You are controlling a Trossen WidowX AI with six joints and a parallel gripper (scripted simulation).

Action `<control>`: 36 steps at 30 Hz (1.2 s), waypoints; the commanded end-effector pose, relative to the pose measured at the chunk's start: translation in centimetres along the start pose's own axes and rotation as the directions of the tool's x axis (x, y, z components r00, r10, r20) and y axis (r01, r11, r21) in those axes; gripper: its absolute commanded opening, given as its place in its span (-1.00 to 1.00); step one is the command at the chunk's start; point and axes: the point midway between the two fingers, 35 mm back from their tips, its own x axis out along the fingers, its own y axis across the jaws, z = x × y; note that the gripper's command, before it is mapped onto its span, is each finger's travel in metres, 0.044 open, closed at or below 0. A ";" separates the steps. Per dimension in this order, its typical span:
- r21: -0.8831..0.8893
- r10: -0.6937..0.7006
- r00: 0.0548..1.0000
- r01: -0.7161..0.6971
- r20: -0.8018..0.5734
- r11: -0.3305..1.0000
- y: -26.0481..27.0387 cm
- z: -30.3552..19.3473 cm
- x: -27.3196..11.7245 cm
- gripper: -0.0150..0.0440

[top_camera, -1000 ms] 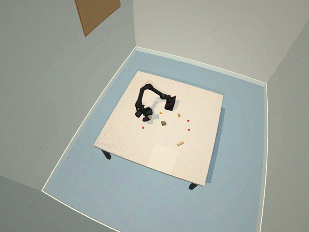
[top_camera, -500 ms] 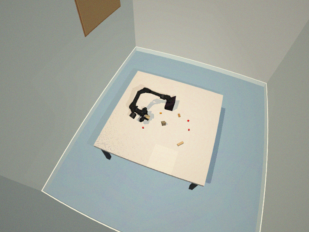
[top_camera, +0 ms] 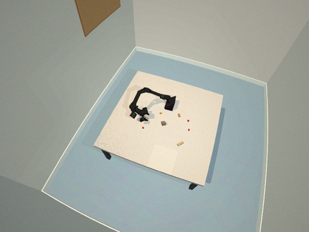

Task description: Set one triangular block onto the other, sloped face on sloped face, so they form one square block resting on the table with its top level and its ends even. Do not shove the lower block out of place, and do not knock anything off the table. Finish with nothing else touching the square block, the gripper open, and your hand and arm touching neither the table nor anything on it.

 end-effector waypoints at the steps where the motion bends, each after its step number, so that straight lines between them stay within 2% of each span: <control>1: 0.005 0.001 1.000 -0.001 -0.001 1.000 0.0 0.0 0.0 1.00; 8: 0.005 -0.001 1.000 0.001 -0.003 1.000 0.0 0.2 -0.2 1.00; 15: 0.000 -0.091 0.995 0.091 -0.037 0.996 0.3 7.1 -6.6 1.00; 20: -0.018 -0.089 0.995 0.089 -0.051 0.996 0.1 7.5 -6.6 1.00; 23: 0.106 0.117 0.973 -0.097 -0.198 0.990 1.2 7.0 -3.2 1.00; 26: 0.248 0.319 0.846 -0.229 -0.428 0.941 2.5 6.3 -0.1 1.00; 29: 0.326 0.395 0.632 -0.230 -0.667 0.917 3.1 5.8 1.5 1.00; 32: 0.285 0.321 0.372 -0.149 -0.871 0.947 2.6 5.8 2.1 1.00; 35: 0.099 0.105 0.125 -0.054 -0.987 0.994 1.1 6.9 2.4 1.00; 36: 0.028 0.030 0.069 -0.033 -0.997 0.999 0.5 7.4 2.6 1.00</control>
